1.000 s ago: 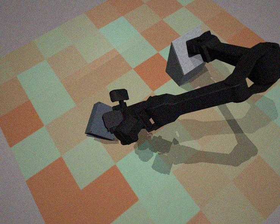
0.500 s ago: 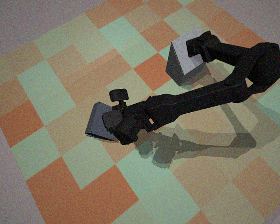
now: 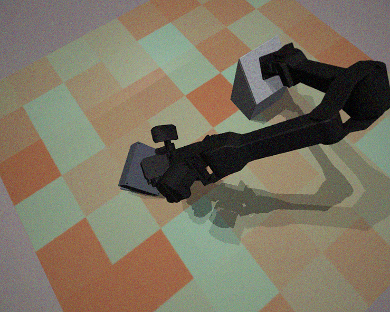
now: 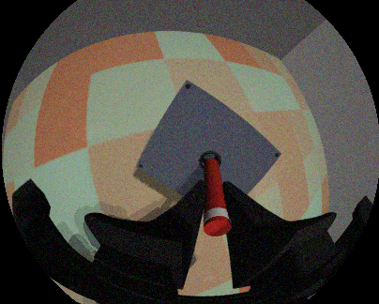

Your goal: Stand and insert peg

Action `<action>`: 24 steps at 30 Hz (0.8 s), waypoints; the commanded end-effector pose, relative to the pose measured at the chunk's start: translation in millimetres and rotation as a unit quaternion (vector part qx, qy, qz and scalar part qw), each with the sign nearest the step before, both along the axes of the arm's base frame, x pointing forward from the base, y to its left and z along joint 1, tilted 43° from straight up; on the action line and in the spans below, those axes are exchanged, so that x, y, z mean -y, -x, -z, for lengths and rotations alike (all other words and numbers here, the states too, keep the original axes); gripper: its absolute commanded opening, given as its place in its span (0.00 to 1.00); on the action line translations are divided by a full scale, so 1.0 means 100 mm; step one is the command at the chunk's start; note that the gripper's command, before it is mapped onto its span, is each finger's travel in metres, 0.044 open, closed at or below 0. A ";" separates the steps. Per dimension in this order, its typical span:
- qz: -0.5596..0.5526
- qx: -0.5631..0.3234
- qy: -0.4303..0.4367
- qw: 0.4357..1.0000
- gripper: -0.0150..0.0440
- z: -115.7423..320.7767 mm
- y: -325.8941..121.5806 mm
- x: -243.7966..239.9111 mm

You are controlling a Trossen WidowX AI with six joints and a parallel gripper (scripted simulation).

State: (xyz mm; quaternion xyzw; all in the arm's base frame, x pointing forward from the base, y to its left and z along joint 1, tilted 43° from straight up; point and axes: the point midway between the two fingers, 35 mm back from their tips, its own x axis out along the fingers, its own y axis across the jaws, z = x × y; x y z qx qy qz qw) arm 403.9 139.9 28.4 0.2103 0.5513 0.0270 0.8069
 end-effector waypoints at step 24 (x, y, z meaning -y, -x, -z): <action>-0.001 0.004 -0.001 1.000 0.25 0.13 -0.08 -0.05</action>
